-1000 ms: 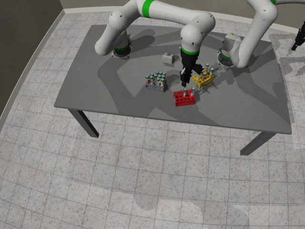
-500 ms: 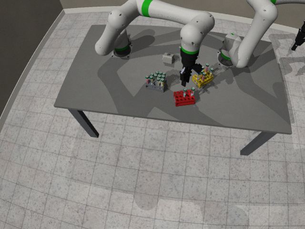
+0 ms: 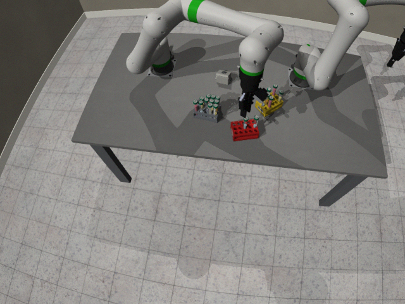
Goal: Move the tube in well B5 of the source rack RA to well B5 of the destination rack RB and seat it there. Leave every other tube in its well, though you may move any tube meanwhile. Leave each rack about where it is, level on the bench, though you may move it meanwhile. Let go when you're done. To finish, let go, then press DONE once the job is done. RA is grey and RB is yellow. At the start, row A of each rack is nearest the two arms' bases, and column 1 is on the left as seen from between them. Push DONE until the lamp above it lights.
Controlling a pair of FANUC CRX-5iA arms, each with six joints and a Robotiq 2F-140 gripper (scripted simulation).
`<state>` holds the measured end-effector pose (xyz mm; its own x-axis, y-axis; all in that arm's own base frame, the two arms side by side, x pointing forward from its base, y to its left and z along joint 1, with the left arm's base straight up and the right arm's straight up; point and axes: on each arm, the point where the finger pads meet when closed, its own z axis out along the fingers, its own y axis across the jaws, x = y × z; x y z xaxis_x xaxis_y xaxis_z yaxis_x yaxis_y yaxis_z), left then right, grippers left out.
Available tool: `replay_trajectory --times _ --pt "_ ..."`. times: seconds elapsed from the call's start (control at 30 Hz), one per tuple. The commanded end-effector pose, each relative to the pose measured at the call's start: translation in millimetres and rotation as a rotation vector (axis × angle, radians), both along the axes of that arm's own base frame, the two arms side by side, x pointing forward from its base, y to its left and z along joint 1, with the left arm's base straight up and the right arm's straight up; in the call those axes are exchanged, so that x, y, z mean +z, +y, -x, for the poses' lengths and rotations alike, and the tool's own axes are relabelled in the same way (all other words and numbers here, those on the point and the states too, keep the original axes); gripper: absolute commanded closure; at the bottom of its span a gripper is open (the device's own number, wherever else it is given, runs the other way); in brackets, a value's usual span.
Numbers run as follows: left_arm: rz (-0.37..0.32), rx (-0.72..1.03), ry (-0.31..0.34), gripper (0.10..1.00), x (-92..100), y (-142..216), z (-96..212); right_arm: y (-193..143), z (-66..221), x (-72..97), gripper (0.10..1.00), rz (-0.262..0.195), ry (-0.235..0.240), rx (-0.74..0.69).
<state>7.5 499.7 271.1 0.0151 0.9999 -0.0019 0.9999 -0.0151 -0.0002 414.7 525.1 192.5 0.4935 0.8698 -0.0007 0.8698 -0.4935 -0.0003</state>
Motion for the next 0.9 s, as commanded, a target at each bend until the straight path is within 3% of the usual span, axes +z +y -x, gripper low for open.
replay_trajectory --times 0.0,0.33,0.87 --pt "-0.002 0.000 0.000 0.999 0.9 0.3 -0.1 0.1 -0.2 -2.9 0.816 -0.002 -0.002 0.000" --pt "-0.002 0.000 0.000 0.999 0.9 0.3 -0.1 0.0 0.2 -20.2 0.816 -0.002 -0.002 0.000" --pt "-0.002 0.000 0.000 0.999 0.9 0.3 -0.1 0.0 0.4 -23.7 0.816 -0.002 -0.002 0.000"
